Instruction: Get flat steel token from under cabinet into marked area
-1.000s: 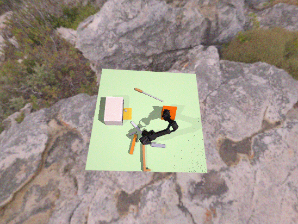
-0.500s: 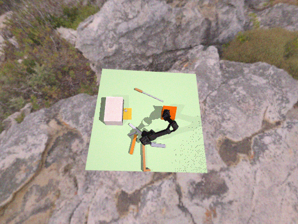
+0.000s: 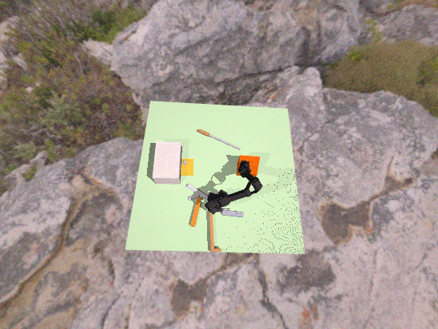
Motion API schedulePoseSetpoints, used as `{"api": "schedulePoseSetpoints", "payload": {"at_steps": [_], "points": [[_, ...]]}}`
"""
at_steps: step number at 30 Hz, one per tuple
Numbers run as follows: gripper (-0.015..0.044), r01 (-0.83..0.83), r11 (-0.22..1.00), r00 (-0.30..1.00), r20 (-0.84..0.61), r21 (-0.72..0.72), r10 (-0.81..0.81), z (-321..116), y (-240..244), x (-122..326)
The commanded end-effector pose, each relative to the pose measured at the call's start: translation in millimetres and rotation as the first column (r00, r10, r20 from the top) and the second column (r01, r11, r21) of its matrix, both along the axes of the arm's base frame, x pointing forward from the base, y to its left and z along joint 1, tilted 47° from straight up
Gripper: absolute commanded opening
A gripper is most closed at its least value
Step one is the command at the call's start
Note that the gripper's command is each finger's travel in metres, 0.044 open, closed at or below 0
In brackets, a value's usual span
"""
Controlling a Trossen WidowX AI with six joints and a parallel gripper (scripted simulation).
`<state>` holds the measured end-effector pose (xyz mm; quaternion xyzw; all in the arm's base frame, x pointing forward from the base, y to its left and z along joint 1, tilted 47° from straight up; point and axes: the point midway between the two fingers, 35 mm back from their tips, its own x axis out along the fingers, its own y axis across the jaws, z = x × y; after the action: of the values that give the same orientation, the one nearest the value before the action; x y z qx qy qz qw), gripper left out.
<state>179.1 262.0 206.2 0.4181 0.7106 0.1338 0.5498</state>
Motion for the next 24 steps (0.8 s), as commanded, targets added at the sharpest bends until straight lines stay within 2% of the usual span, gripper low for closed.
{"api": "schedulePoseSetpoints", "payload": {"at_steps": [1,24], "points": [[0.0000,-0.022,1.000,0.999,0.041,0.000,0.022,1.6,-0.4,1.8],[0.0000,-0.143,0.990,0.975,0.174,-0.005,0.141,1.6,-0.4,1.8]]}}
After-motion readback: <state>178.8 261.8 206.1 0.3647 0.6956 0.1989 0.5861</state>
